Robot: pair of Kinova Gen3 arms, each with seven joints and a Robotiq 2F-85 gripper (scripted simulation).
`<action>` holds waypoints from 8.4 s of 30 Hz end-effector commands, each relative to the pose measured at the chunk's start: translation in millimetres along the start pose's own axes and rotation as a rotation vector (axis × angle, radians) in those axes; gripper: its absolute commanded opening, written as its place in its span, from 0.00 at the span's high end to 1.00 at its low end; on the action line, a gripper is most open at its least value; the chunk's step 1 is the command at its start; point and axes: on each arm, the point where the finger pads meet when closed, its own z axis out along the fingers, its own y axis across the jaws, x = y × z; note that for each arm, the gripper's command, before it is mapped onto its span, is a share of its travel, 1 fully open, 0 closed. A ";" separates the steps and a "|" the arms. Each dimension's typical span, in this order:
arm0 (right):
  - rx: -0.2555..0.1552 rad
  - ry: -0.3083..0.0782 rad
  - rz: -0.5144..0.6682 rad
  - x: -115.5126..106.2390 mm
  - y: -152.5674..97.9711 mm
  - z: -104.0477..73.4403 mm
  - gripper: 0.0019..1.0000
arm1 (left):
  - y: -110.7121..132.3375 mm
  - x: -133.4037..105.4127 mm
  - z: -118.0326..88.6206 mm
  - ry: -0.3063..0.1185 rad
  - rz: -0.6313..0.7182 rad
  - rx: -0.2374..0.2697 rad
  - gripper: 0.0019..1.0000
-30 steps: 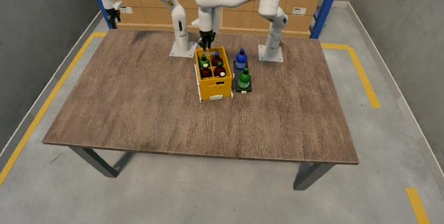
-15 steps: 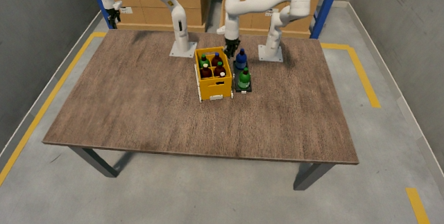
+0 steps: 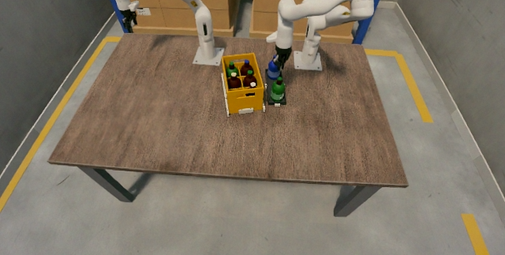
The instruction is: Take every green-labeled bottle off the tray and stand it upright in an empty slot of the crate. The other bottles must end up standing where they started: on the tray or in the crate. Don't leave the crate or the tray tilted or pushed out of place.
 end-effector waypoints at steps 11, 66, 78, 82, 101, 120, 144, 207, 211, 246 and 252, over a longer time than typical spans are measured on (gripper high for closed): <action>0.005 0.005 0.007 3.1 -2.2 -1.2 0.00 | -2.1 -1.6 -0.5 0.002 0.004 0.011 0.33; 0.005 0.005 0.007 3.1 -2.2 -1.2 0.00 | -1.9 -1.4 22.8 0.001 0.006 0.010 0.33; 0.005 0.005 0.007 3.1 -2.2 -1.2 0.00 | -2.2 -1.3 38.7 0.001 0.006 0.011 0.33; 0.005 0.005 0.007 3.1 -2.2 -1.2 0.00 | -2.3 -1.3 40.7 0.001 0.006 0.011 0.33; 0.005 0.005 0.007 3.1 -2.2 -1.2 0.00 | -3.0 -1.4 46.2 0.002 0.004 0.011 0.33; 0.005 0.005 0.007 3.1 -2.2 -1.2 0.00 | -3.0 -1.4 46.2 0.002 0.004 0.011 0.33; 0.005 0.005 0.007 3.1 -2.2 -1.2 0.00 | -5.9 -0.3 45.4 0.004 0.001 0.013 0.33; 0.005 0.005 0.007 3.1 -2.2 -1.2 0.00 | -6.8 0.1 45.6 0.003 0.002 0.013 0.33; 0.005 0.005 0.007 3.1 -2.2 -1.2 0.00 | -6.8 0.1 45.6 0.003 0.002 0.013 0.33; 0.005 0.005 0.007 3.1 -2.2 -1.2 0.00 | -6.4 0.1 46.4 0.003 0.003 0.012 0.33; 0.005 0.005 0.007 3.1 -2.2 -1.2 0.00 | -5.5 0.3 48.4 0.002 0.005 0.011 0.33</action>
